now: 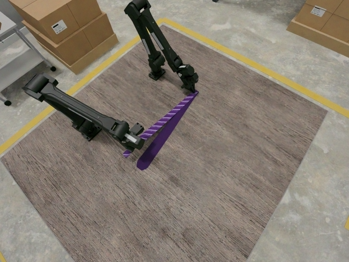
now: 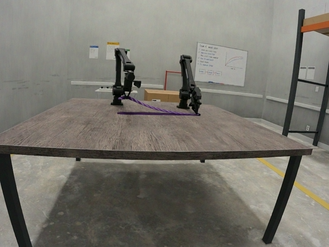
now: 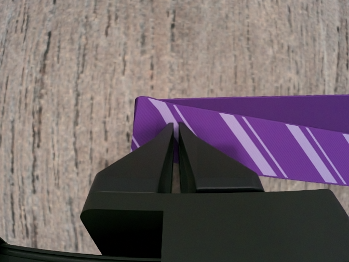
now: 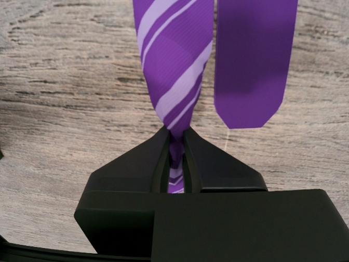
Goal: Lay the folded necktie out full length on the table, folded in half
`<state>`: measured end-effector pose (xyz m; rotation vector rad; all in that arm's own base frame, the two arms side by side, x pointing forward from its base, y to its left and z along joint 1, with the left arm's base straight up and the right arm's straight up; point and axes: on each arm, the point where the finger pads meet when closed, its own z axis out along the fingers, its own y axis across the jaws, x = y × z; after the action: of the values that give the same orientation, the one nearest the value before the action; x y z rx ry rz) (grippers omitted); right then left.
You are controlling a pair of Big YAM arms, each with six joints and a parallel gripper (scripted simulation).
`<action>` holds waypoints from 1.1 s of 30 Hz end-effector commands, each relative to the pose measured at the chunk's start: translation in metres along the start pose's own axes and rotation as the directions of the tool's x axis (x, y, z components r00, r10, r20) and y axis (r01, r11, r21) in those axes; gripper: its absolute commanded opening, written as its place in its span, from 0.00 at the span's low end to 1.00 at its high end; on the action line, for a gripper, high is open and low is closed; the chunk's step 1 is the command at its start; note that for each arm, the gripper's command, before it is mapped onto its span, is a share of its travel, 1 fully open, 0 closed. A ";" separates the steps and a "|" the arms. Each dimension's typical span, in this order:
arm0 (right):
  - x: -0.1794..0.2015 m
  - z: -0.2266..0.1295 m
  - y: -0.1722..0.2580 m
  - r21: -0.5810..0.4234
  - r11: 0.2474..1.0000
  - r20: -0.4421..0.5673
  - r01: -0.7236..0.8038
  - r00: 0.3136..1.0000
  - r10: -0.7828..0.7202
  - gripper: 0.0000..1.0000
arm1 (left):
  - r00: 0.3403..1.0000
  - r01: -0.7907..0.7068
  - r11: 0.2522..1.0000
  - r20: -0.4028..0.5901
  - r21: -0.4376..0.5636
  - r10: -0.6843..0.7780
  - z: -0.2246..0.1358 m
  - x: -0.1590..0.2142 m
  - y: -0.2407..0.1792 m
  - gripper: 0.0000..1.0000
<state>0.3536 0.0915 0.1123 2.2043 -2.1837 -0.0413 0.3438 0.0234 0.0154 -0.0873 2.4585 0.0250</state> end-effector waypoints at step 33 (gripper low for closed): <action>0.001 -0.019 -0.051 0.046 0.998 0.006 0.047 0.999 -0.048 0.04 | 1.000 -0.004 1.000 0.016 -0.003 0.004 0.002 -0.007 -0.001 0.04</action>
<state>0.3807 0.0931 0.1121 2.2538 -2.1363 -0.0419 0.3438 0.0234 0.0154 -0.0873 2.4585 0.0251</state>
